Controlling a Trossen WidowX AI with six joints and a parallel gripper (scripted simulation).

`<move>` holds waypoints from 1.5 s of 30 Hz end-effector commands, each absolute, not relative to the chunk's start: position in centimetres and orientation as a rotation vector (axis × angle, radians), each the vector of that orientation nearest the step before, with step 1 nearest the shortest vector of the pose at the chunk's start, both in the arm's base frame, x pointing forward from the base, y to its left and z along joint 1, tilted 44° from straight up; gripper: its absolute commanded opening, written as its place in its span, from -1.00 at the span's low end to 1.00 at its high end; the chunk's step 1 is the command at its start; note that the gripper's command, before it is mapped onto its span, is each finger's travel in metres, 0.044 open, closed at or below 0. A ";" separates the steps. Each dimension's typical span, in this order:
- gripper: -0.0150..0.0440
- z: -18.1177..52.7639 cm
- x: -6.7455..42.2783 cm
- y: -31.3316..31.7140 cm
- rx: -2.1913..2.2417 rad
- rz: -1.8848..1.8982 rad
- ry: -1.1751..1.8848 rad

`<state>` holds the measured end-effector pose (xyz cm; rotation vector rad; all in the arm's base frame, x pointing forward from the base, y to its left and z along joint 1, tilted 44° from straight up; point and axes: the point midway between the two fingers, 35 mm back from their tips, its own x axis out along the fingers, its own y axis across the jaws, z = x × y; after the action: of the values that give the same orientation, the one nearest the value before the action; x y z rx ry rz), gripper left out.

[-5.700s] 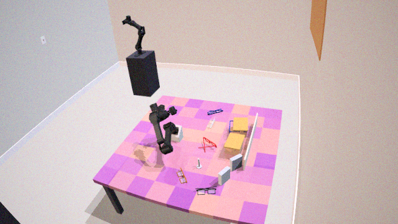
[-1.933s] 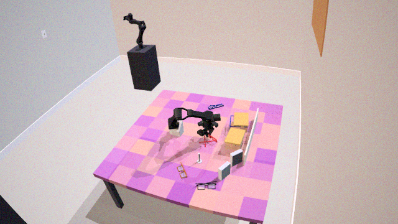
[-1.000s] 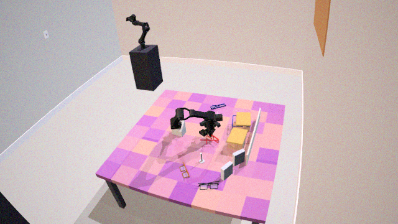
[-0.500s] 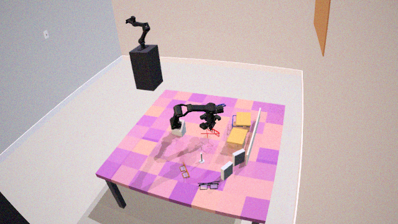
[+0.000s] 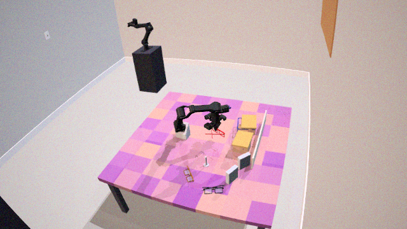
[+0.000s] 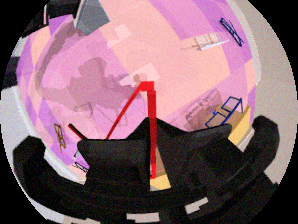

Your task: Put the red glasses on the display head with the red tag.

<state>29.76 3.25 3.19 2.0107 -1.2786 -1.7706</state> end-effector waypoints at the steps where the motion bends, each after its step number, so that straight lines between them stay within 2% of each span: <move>1: -0.49 5.0 30.8 1.7 2.030 -1.772 -1.276; 14: -0.49 11.8 32.4 -5.5 2.041 -1.774 -1.267; 27: -0.49 18.6 30.9 -12.8 2.016 -1.747 -1.296; 45: -0.49 14.9 30.5 -16.6 2.016 -1.745 -1.298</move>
<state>30.77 -15.66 15.67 2.0210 -1.2995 -1.7478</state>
